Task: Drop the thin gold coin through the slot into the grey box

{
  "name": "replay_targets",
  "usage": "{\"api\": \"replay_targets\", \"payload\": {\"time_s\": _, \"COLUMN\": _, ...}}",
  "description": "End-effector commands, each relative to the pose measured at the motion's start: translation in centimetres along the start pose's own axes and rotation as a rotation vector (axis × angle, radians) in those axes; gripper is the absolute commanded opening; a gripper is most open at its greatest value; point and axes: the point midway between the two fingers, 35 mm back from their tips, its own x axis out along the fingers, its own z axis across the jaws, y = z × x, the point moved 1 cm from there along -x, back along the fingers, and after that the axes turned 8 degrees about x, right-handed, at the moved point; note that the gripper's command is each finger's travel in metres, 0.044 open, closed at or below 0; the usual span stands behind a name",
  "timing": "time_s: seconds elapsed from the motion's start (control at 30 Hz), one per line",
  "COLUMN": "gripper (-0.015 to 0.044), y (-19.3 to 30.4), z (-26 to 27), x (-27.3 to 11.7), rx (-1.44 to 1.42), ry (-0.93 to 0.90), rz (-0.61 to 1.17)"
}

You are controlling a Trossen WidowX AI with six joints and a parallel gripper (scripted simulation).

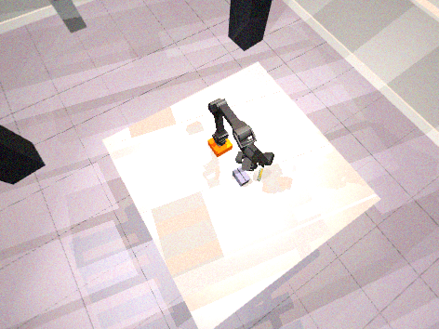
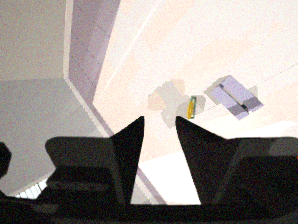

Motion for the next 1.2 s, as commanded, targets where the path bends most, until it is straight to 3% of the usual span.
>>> {"api": "replay_targets", "payload": {"time_s": 0.0, "gripper": 0.0161, "y": 1.5, "z": -0.6, "x": 3.9, "rx": 0.005, "ry": 0.115, "rz": 0.047}}
{"api": "replay_targets", "payload": {"time_s": 0.33, "gripper": 0.0161, "y": 7.1, "z": -5.3, "x": 17.4, "rx": -0.062, "ry": 0.595, "rz": 0.012}}
{"api": "replay_targets", "payload": {"time_s": 0.63, "gripper": 0.0161, "y": 7.8, "z": -5.8, "x": 17.6, "rx": -0.065, "ry": 0.604, "rz": 0.01}}
{"api": "replay_targets", "payload": {"time_s": 0.77, "gripper": 0.0161, "y": 7.9, "z": -7.6, "x": 20.2, "rx": -0.065, "ry": 0.604, "rz": 0.01}}
{"api": "replay_targets", "payload": {"time_s": 1.17, "gripper": 0.0161, "y": 7.9, "z": -8.8, "x": 21.9, "rx": -0.065, "ry": 0.604, "rz": 0.01}}
